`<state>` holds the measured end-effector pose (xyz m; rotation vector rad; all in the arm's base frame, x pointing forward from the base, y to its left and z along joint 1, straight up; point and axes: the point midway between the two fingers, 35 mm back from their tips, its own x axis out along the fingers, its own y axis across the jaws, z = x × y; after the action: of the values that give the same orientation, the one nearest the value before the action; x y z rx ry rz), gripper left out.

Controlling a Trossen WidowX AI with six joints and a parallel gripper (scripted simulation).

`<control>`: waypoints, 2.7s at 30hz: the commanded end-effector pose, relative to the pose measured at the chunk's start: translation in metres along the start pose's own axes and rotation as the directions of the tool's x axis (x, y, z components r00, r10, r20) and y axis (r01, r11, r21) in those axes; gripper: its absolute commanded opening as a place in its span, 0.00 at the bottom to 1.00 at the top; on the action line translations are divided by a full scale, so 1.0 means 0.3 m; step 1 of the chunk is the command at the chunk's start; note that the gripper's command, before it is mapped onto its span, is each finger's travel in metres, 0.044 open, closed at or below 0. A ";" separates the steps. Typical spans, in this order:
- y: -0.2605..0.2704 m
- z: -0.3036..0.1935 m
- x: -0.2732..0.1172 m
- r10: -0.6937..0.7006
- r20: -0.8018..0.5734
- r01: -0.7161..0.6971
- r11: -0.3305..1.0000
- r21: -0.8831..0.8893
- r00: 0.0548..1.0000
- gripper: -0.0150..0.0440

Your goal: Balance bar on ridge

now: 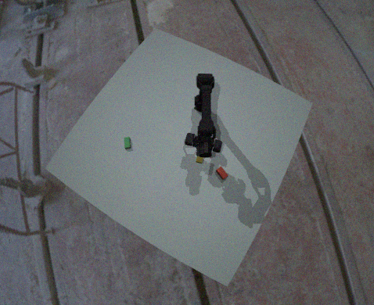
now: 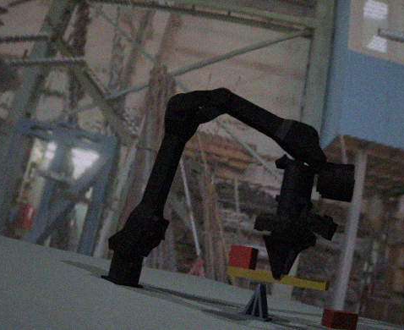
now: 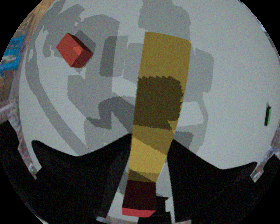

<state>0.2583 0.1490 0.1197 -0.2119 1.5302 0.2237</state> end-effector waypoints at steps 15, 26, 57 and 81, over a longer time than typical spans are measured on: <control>0.002 -0.002 0.006 0.004 -0.002 -0.004 1.000 0.004 1.000 0.25; 0.002 -0.002 0.009 0.004 -0.002 -0.004 1.000 0.004 1.000 0.25; 0.002 -0.002 0.018 0.004 -0.002 -0.004 1.000 0.004 1.000 0.25; 0.002 -0.003 0.024 0.004 -0.002 -0.004 1.000 0.004 1.000 0.25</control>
<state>0.2579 0.1489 0.1133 -0.2117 1.5309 0.2238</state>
